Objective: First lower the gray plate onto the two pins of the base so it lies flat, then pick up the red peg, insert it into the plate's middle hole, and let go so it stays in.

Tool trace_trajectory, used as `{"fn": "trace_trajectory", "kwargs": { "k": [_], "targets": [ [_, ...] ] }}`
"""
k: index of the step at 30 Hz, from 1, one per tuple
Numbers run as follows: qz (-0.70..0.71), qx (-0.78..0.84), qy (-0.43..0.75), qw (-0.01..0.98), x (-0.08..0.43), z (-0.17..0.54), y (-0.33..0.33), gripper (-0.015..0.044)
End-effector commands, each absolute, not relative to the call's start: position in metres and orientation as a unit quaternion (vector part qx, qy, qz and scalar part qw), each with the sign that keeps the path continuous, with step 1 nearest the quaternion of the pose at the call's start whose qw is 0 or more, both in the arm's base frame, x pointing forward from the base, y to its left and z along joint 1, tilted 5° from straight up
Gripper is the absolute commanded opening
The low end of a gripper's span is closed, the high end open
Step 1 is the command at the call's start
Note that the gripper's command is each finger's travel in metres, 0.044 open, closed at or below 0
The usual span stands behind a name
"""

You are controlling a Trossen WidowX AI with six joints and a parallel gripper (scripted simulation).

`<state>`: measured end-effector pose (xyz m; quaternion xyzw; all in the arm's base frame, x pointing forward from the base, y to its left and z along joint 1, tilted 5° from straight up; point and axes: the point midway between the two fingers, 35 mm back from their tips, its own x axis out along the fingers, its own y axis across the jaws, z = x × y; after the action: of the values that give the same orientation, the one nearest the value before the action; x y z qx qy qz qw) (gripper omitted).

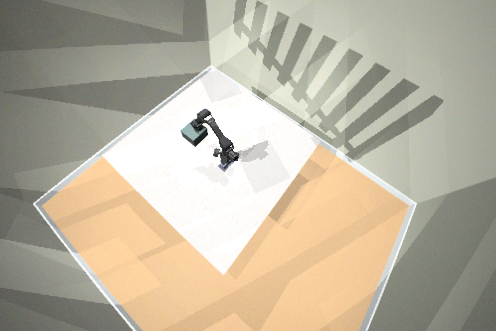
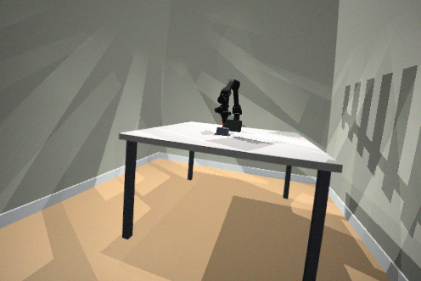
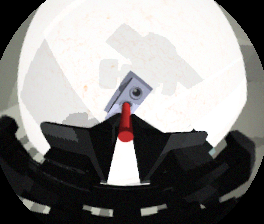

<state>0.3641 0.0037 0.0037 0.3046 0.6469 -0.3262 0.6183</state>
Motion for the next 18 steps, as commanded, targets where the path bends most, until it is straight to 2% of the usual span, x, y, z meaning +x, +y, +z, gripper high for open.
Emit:
{"fn": "trace_trajectory", "kwargs": {
  "k": [1, 11, 16, 18],
  "targets": [
    [-0.327, 0.306, 0.646, 0.618, 0.3648, 0.0028, 0.0042, 0.0000],
    [-0.326, 0.304, 0.647, 0.618, 0.3642, 0.0031, 0.0039, 0.0000],
    [-0.326, 0.304, 0.647, 0.618, 0.3642, 0.0031, 0.0039, 0.0131],
    [-0.326, 0.304, 0.647, 0.618, 0.3642, 0.0031, 0.0039, 0.0150]
  ]
}}
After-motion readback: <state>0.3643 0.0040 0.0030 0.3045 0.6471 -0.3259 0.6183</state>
